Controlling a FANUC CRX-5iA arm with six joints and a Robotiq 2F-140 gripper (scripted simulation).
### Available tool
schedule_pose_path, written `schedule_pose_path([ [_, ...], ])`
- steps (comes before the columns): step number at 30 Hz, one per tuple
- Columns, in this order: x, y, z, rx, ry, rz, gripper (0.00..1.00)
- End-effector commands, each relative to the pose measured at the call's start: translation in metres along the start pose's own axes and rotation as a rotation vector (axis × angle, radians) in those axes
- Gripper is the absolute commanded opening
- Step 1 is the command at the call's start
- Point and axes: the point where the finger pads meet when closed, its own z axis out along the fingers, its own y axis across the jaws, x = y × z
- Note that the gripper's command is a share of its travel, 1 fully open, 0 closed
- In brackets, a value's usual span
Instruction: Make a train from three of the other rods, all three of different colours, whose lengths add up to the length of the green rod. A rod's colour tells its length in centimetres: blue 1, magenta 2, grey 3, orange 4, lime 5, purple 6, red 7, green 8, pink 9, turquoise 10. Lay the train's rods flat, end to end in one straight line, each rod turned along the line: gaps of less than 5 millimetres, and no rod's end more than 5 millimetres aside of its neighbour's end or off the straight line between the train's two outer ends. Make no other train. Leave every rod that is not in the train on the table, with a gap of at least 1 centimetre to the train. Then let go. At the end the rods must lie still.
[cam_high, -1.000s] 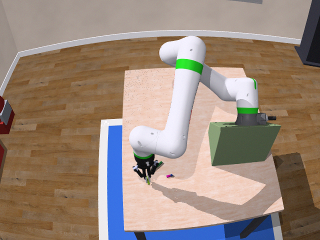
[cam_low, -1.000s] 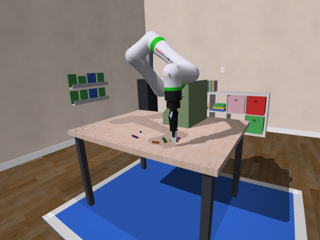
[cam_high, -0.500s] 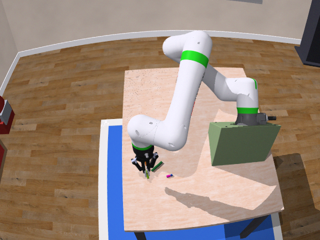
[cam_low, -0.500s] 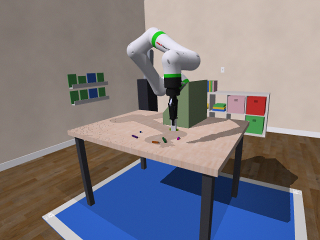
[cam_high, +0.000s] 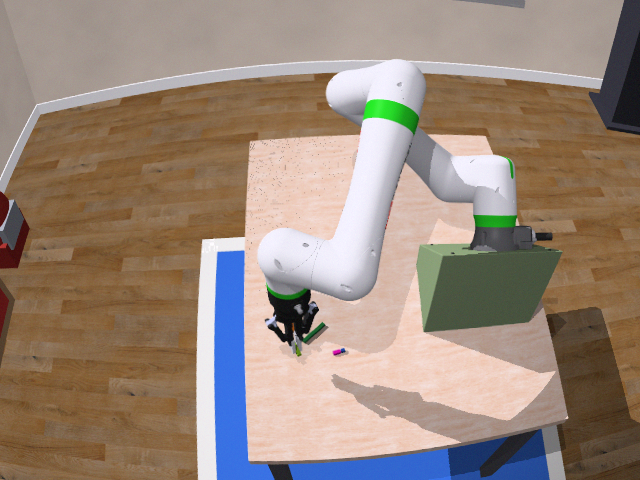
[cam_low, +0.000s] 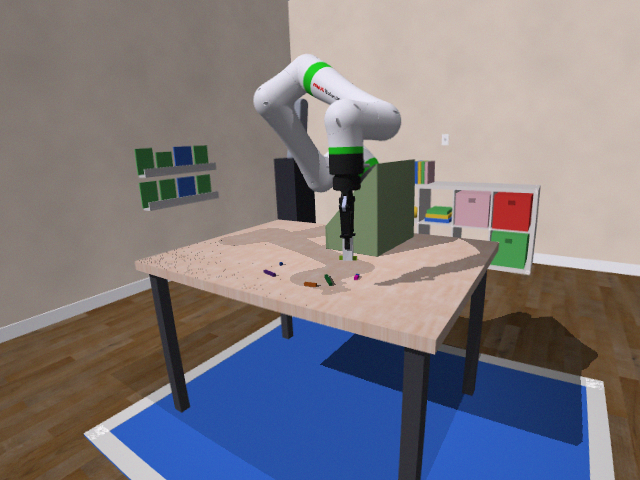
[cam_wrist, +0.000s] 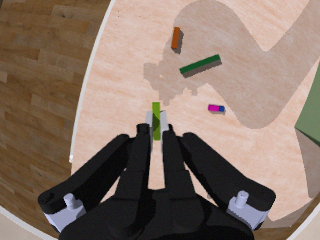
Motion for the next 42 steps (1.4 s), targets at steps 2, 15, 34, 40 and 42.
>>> schedule_pose_path([
  [2,-0.001,0.009,-0.001,-0.001,-0.003,-0.198,0.03],
  [15,-0.002,0.028,-0.001,0.000,-0.003,-0.579,0.03],
  [34,-0.003,0.058,-0.001,0.001,-0.003,-1.140,0.03],
  [40,-0.003,0.067,-0.001,0.001,-0.003,-1.314,0.03],
  [42,-0.003,0.070,-0.001,0.001,-0.003,-1.367,0.03],
])
